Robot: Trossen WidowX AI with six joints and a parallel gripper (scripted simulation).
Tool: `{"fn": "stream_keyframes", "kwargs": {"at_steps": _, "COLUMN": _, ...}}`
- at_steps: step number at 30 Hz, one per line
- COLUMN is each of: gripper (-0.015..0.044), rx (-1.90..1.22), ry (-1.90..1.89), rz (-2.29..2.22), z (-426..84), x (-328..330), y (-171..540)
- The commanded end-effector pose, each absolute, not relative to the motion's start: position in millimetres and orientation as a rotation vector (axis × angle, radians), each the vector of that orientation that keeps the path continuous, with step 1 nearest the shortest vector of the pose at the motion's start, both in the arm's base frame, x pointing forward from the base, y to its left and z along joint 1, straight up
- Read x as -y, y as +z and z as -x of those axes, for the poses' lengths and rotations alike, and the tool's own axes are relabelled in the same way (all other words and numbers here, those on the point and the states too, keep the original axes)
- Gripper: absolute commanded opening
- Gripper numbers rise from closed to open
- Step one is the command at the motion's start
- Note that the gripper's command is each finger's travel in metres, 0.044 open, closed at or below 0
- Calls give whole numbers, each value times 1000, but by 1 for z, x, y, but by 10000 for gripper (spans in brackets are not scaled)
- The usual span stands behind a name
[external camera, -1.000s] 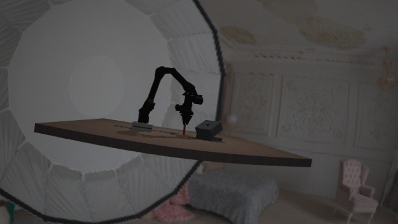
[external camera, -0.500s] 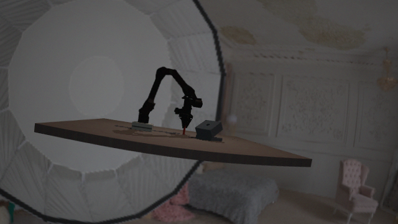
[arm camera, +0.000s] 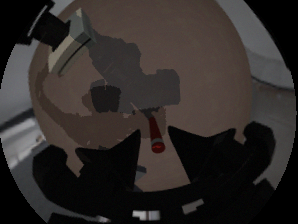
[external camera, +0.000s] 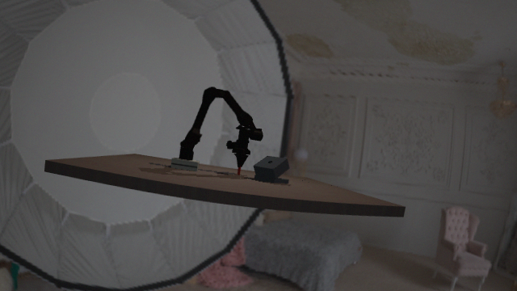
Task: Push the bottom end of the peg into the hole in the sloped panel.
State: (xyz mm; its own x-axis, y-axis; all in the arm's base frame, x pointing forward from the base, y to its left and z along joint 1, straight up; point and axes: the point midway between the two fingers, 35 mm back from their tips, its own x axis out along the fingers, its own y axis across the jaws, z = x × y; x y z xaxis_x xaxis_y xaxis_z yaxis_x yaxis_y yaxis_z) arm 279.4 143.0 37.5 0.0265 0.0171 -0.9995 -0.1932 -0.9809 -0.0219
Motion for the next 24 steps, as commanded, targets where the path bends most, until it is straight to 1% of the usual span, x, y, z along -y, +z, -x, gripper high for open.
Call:
{"fn": "stream_keyframes", "kwargs": {"at_steps": 1, "gripper": 99, "rx": -186, "ry": 2083, "rz": 2137, "z": -279, "x": -143, "y": 38}}
{"fn": "stream_keyframes", "kwargs": {"at_steps": 4, "gripper": 20, "rx": -186, "ry": 2083, "rz": 2137, "z": -279, "x": -143, "y": 38}}
{"fn": "stream_keyframes", "kwargs": {"at_steps": 7, "gripper": 0, "rx": -186, "ry": 2083, "rz": 2137, "z": -279, "x": -143, "y": 38}}
{"fn": "stream_keyframes", "kwargs": {"at_steps": 14, "gripper": 0, "rx": -186, "ry": 2083, "rz": 2137, "z": -280, "x": -143, "y": 42}}
{"fn": "stream_keyframes", "kwargs": {"at_steps": 24, "gripper": 0, "rx": -181, "ry": 2085, "rz": 2136, "z": -281, "x": -143, "y": 83}}
